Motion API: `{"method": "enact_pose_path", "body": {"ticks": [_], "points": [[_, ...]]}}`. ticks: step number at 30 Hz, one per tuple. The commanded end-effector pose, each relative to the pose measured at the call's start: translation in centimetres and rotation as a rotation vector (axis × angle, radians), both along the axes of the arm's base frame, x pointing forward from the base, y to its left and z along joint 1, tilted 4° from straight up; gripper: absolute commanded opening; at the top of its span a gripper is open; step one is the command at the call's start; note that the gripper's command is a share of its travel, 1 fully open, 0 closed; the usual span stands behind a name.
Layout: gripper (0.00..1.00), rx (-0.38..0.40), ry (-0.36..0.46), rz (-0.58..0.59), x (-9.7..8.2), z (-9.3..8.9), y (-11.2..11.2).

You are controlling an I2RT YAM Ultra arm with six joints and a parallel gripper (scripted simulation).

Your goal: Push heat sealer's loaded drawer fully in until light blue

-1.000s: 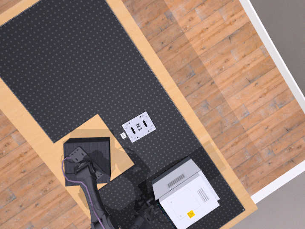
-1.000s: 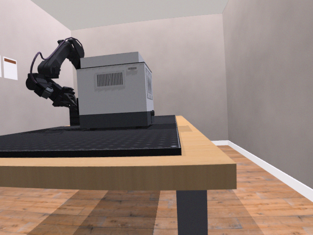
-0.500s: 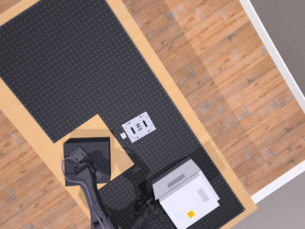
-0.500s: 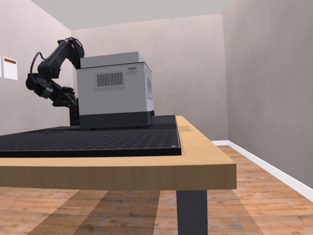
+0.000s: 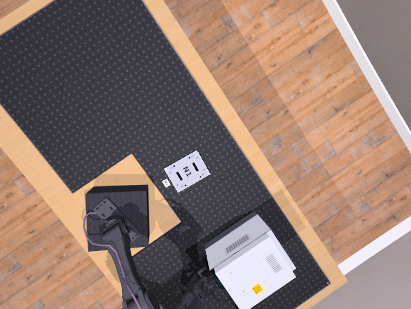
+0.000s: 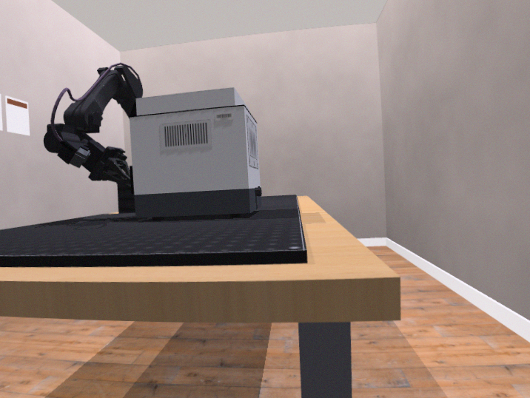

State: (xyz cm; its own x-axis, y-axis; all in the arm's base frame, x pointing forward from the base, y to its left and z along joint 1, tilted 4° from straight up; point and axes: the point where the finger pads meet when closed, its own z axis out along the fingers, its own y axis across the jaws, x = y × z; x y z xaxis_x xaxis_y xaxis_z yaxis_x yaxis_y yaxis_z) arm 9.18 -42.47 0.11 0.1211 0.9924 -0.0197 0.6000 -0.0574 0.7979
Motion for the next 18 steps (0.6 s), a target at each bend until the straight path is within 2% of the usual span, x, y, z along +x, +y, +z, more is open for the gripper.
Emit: {"method": "enact_pose_path", "body": {"ticks": [1,18], "points": [[0.00,-0.031,-0.003,0.005,0.68,1.07,-0.12],[0.00,-0.031,0.000,0.005,1.05,1.06,-0.16]]}}
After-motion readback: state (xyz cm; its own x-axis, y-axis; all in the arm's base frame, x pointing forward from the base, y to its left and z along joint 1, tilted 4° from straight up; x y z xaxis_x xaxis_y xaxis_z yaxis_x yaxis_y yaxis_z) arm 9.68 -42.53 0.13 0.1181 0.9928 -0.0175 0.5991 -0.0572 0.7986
